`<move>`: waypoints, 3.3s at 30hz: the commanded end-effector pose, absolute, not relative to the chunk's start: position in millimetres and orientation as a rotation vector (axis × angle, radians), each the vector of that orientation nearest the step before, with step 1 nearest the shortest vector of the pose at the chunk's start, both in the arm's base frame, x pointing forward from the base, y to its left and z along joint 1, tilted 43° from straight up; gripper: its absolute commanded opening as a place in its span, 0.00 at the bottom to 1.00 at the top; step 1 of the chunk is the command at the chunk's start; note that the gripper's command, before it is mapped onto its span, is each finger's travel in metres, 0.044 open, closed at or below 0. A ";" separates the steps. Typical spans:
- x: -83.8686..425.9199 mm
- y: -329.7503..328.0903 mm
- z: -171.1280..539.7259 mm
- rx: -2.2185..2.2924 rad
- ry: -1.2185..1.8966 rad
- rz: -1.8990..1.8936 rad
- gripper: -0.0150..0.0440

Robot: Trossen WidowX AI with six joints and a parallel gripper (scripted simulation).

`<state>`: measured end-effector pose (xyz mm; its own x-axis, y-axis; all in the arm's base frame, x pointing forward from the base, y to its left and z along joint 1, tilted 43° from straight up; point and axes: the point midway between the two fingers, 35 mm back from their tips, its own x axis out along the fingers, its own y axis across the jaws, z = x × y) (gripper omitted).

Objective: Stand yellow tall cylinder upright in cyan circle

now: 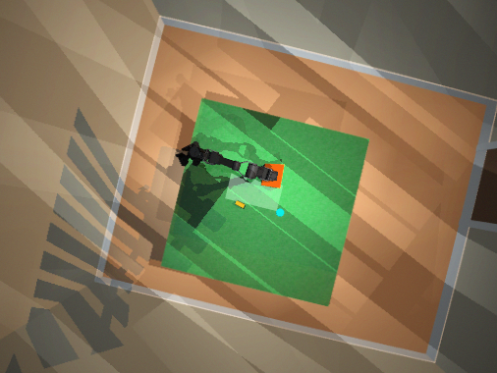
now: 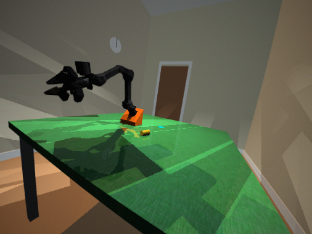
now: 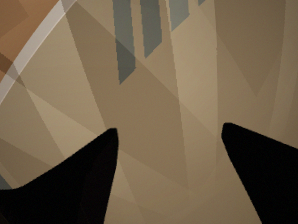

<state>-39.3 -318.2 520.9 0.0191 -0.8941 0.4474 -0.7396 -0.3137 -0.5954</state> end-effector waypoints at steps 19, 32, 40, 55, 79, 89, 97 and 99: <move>142.6 -357.6 344.7 -1.463 1.308 -0.592 0.78; 230.3 -281.2 248.3 -1.254 1.366 -0.169 0.78; 254.3 -217.7 205.7 -1.224 1.474 0.067 0.78; 250.6 -110.3 171.0 -1.418 1.720 0.391 0.78; 245.6 -170.9 90.8 -1.488 1.756 0.419 0.60; 246.8 -167.7 93.8 -1.486 1.755 0.420 0.43; 251.1 -150.1 110.6 -1.481 1.751 0.426 0.43; 251.8 -145.7 115.0 -1.480 1.751 0.427 0.43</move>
